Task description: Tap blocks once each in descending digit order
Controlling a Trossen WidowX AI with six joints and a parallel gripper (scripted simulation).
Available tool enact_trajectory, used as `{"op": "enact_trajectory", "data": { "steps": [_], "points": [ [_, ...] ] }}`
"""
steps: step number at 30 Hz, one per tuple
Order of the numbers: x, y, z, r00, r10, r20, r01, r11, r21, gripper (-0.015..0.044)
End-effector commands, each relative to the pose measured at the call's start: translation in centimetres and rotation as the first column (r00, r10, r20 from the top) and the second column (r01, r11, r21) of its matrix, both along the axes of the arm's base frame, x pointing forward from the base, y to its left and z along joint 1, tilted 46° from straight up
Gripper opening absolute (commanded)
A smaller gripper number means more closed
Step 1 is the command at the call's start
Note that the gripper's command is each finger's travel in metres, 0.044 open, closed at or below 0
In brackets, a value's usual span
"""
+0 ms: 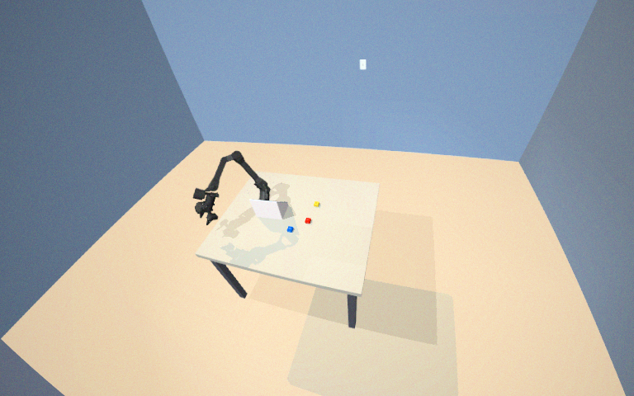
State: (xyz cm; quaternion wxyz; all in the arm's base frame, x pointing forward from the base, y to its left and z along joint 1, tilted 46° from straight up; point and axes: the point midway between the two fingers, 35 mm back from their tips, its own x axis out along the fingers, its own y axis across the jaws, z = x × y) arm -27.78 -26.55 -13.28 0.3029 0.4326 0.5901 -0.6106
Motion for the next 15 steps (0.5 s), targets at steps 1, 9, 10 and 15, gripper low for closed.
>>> {"op": "enact_trajectory", "data": {
  "steps": [1,9,10,15],
  "points": [
    [0.2,-0.1,0.0,1.0,0.004,0.003,-0.004,1.0,0.0,0.04],
    [10.4,-4.6,-0.7,0.948,0.246,0.202,-0.251,0.968,0.001,0.04],
    [11.5,-4.9,-0.7,0.936,0.273,0.222,-0.281,0.96,0.003,0.04],
    [20.7,-5.9,-0.7,0.78,0.487,0.393,-0.534,0.845,0.012,0.04]
  ]
}}
